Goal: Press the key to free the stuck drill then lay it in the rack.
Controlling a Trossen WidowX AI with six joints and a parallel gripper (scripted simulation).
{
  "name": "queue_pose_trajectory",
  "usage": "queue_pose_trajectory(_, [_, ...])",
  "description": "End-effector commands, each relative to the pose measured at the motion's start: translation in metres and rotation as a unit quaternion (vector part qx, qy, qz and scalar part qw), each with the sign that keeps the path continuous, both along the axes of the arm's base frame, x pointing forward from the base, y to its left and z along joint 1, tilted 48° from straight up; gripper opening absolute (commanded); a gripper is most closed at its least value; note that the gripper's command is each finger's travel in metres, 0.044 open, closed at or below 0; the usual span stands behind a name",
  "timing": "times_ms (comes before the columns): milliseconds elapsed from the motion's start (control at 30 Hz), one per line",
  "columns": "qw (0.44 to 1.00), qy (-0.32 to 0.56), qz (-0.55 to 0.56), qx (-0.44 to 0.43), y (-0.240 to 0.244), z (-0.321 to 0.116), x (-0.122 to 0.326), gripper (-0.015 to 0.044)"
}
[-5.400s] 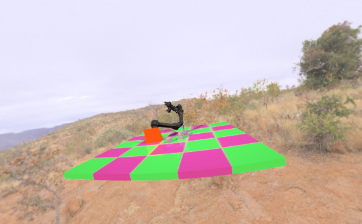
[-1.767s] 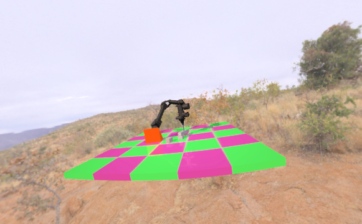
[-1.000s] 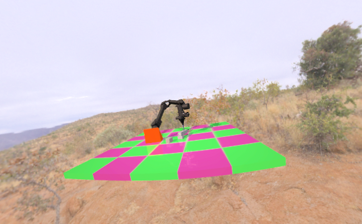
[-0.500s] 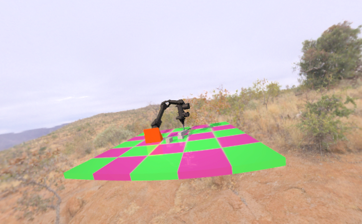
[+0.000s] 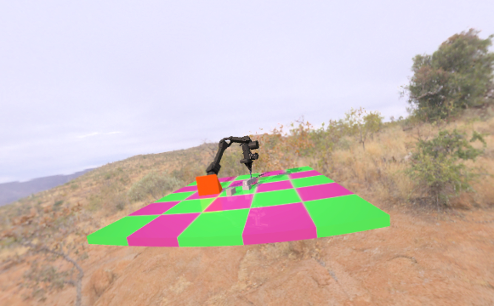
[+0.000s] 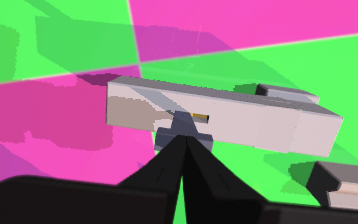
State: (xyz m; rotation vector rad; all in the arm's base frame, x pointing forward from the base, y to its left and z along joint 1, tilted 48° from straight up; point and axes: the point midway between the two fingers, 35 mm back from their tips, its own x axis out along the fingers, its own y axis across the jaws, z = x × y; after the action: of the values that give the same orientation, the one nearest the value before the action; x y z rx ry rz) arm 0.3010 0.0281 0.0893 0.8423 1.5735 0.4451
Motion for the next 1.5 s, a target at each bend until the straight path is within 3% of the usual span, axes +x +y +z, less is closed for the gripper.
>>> queue_pose_trajectory(0, [1.0, 0.016, 0.013, 0.006, 0.0125, -0.0074, -0.0079, 0.0])
queue_pose_trajectory(1467, [1.0, 0.016, 0.013, 0.006, 0.022, -0.015, -0.0094, 0.0])
